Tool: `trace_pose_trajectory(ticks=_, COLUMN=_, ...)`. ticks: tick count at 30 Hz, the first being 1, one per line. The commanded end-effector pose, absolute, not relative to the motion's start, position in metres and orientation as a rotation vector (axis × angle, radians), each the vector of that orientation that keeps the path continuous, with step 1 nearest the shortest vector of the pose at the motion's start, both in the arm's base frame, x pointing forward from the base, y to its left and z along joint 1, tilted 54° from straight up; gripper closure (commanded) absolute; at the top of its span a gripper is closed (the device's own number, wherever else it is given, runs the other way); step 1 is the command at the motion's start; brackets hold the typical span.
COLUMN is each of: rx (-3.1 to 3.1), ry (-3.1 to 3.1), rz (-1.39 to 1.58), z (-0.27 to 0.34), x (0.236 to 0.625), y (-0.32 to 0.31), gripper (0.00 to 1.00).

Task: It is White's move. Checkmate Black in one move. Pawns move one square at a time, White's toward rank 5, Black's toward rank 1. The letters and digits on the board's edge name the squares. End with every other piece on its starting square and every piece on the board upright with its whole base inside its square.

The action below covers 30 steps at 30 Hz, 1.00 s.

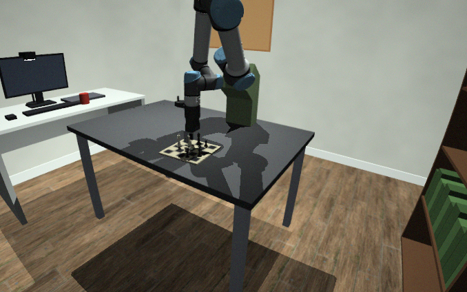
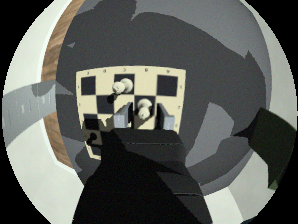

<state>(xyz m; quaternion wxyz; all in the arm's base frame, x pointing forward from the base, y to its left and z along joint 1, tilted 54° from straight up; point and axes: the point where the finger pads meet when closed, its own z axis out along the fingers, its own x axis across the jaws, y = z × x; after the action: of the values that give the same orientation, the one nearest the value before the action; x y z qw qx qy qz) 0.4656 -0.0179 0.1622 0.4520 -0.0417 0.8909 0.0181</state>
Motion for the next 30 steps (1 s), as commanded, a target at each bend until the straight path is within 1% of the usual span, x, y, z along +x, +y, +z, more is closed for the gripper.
trace_pose_trajectory(ticks=1, rx=-0.103, ry=2.2, rz=0.044, z=0.1625, x=0.4656, y=-0.0179, gripper=0.21)
trace_pose_trajectory(ticks=30, rx=-0.103, ry=2.2, rz=0.044, z=0.1676, x=0.4587, y=-0.0185, gripper=0.21)
